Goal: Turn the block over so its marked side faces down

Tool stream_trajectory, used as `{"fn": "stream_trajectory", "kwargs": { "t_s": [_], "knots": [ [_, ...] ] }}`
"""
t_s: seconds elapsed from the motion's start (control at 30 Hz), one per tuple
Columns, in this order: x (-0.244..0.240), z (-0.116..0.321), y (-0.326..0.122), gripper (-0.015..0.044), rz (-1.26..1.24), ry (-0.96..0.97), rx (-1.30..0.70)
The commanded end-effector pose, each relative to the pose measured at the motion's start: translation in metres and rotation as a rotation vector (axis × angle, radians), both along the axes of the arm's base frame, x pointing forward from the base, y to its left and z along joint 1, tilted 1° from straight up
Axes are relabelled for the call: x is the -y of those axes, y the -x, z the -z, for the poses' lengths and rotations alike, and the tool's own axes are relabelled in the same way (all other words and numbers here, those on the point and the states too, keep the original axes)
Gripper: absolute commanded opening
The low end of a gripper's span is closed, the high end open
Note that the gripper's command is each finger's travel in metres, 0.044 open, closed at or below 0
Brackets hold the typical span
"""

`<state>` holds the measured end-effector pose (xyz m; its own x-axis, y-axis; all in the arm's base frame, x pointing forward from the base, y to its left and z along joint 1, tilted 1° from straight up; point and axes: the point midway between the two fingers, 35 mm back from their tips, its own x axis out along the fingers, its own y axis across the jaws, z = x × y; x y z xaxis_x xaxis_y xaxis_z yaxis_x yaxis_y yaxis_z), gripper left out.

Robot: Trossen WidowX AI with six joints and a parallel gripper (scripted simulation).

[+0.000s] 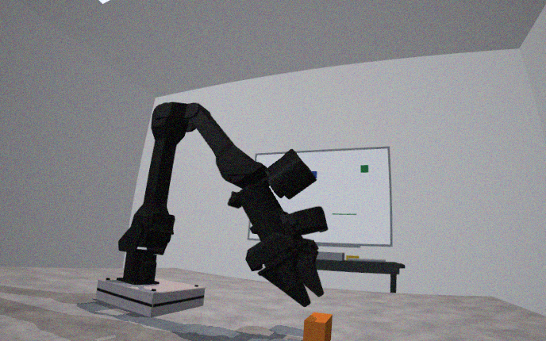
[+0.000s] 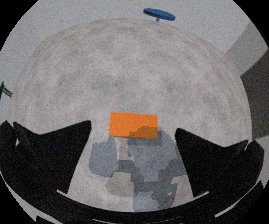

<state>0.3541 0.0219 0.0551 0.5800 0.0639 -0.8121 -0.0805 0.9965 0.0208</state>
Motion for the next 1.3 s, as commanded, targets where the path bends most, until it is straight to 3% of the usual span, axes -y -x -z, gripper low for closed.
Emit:
{"fn": "stream_trajectory", "kwargs": {
  "t_s": [0.0,0.17,0.73,1.27],
  "knots": [
    [0.001,-0.022,0.01,0.044,-0.006,0.013,-0.047],
    [0.001,-0.023,0.007,0.044,-0.006,0.014,-0.069],
    [-0.002,-0.049,-0.027,0.044,-0.015,0.058,-0.599],
    [-0.003,-0.004,-0.028,0.044,-0.015,0.059,-0.604]
  ]
}}
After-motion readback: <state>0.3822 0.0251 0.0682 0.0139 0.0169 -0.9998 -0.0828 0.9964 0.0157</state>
